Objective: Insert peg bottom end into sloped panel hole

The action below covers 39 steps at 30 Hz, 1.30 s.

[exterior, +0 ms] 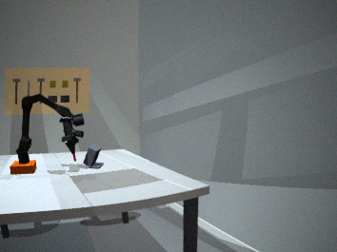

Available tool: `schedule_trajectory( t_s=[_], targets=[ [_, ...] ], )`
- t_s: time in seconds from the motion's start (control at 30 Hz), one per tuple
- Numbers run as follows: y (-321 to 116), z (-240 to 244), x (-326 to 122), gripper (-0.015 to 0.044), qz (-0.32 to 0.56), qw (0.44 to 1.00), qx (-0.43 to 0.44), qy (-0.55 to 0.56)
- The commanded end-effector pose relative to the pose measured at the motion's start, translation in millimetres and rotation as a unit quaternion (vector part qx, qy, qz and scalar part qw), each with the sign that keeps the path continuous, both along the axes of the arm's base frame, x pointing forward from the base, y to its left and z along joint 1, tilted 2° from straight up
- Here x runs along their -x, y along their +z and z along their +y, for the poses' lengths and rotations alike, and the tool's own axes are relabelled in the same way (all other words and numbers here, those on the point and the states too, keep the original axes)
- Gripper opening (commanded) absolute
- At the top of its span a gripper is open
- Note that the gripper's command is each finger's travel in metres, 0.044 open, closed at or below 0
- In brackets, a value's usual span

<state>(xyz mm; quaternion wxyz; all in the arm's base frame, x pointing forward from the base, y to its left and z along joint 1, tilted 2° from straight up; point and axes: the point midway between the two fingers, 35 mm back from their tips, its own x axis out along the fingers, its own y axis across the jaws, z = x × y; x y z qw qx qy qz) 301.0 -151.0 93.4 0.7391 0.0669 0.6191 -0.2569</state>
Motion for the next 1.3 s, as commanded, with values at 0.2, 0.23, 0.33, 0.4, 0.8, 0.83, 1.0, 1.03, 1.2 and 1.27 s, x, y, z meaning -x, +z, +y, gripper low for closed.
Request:
schedule_trajectory(
  t_s=[0.2,0.23,0.33,0.4,0.8,0.83,1.0,1.03,1.2,1.27],
  targets=[
    [0,9,-6,0.0,-0.018,1.0,0.024,0.002],
    [0,10,-6,0.0,-0.019,0.999,0.026,0.002],
    [-1,12,-8,0.0,-0.024,0.999,0.033,0.004],
    [-1,14,-9,0.0,-0.028,0.999,0.037,0.004],
    [-3,26,-15,0.0,-0.049,0.997,0.061,0.009],
    [-3,27,-16,0.0,-0.051,0.997,0.063,0.009],
    [-3,32,-18,0.0,-0.061,0.995,0.072,0.011],
    [-3,34,-19,0.0,-0.063,0.995,0.074,0.011],
    [-4,39,-21,0.0,-0.074,0.994,0.083,0.012],
    [-4,41,-22,0.0,-0.078,0.993,0.086,0.013]
  ],
)
